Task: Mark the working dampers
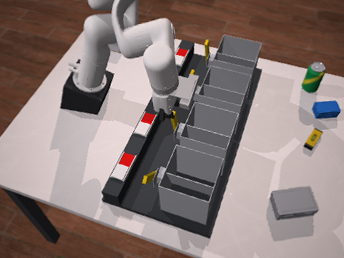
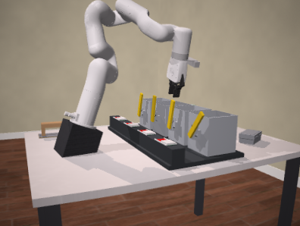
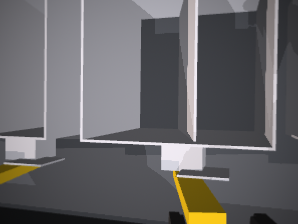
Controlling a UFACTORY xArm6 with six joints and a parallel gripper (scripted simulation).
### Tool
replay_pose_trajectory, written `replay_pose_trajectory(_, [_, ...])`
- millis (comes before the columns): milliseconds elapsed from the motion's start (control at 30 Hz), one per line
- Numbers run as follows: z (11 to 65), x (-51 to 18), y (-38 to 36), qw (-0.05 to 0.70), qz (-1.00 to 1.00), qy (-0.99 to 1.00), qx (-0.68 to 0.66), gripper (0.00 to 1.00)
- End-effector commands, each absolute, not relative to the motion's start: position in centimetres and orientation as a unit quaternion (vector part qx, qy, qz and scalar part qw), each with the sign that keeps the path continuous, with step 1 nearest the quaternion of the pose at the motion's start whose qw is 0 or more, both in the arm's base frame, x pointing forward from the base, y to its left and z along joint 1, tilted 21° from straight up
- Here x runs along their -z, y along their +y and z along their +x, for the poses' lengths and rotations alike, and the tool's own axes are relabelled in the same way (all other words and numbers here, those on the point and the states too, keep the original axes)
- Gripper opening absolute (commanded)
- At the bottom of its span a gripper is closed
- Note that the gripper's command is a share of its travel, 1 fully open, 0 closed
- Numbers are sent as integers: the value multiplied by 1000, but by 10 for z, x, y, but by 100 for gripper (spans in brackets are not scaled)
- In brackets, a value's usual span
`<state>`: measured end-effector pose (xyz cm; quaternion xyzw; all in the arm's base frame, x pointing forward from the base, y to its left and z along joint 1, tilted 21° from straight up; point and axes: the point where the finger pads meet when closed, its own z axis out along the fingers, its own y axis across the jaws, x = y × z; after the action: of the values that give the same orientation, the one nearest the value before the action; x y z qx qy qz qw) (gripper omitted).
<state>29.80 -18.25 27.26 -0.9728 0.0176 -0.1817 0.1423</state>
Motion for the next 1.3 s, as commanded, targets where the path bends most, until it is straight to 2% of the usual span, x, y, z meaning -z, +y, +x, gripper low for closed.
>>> replay_pose_trajectory(0, [299, -271, -182, 141, -973, 17, 183, 39])
replay_pose_trajectory(1267, [324, -214, -166, 141, -973, 17, 183, 39])
